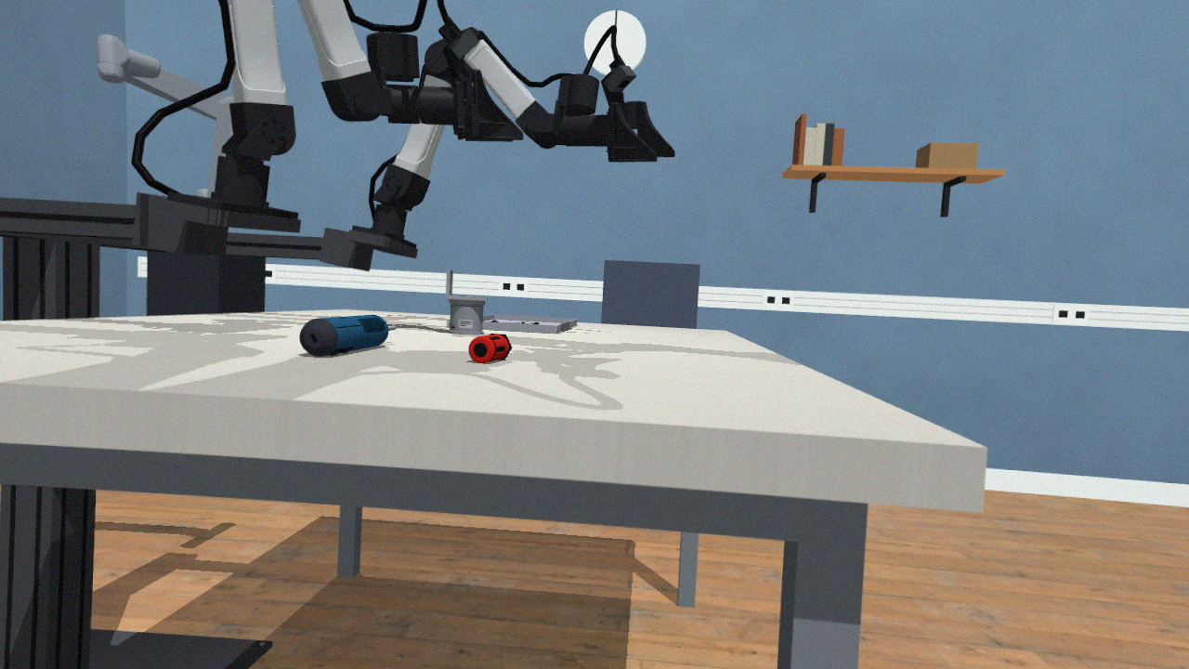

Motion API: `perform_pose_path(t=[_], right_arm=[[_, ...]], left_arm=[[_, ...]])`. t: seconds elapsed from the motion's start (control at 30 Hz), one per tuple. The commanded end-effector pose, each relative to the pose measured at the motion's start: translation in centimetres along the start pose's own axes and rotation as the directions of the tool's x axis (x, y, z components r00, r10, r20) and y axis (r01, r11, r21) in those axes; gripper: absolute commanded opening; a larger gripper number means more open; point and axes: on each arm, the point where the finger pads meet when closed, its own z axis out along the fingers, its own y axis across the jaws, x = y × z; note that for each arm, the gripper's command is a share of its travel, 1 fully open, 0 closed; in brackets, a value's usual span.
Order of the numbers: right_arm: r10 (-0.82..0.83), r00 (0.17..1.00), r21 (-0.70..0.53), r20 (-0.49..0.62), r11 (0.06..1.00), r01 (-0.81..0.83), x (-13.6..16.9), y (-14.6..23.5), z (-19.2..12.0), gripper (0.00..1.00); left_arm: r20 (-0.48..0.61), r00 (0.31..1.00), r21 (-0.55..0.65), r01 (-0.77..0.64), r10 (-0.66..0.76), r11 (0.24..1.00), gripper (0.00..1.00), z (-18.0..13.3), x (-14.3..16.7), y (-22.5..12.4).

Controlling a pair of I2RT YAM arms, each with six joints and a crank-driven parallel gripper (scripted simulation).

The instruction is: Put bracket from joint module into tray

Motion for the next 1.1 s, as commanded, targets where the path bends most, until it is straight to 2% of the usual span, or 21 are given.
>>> perform_pose_path(t=[0.0,0.6,0.8,0.9,1.03,1.07], right_arm=[[0.006,1.000,-0.003,0.015,1.000,-0.006,-0.6,0.2,0.1,1.00],[0.009,1.000,-0.009,0.006,1.000,-0.009,-0.3,0.3,0.1,1.00],[0.067,0.998,-0.036,0.003,0.997,-0.067,-1.3,0.1,1.3,1.00],[0.003,1.000,-0.078,-0.030,0.997,-0.005,-1.3,0.1,1.5,1.00],[-0.144,0.980,-0.177,-0.137,0.977,0.119,0.2,-0.1,0.9,1.00],[-0.144,0.980,-0.177,-0.137,0.977,0.119,0.2,-0.1,0.9,1.00]], left_arm=[[0.021,1.000,-0.003,-0.001,0.001,1.000,1.00,0.0,-0.9,0.1],[0.011,1.000,-0.001,0.006,-0.006,1.000,1.00,0.0,-0.7,0.1],[-0.101,0.993,0.009,0.059,-0.057,0.998,1.00,-1.6,2.3,-0.7],[-0.184,0.979,0.026,0.098,-0.091,0.995,1.00,-2.8,4.7,-2.0],[-0.380,0.913,0.057,0.184,-0.149,0.981,1.00,-6.6,10.1,-5.6],[-0.380,0.913,0.057,0.184,-0.149,0.981,1.00,-6.6,10.1,-5.6]])
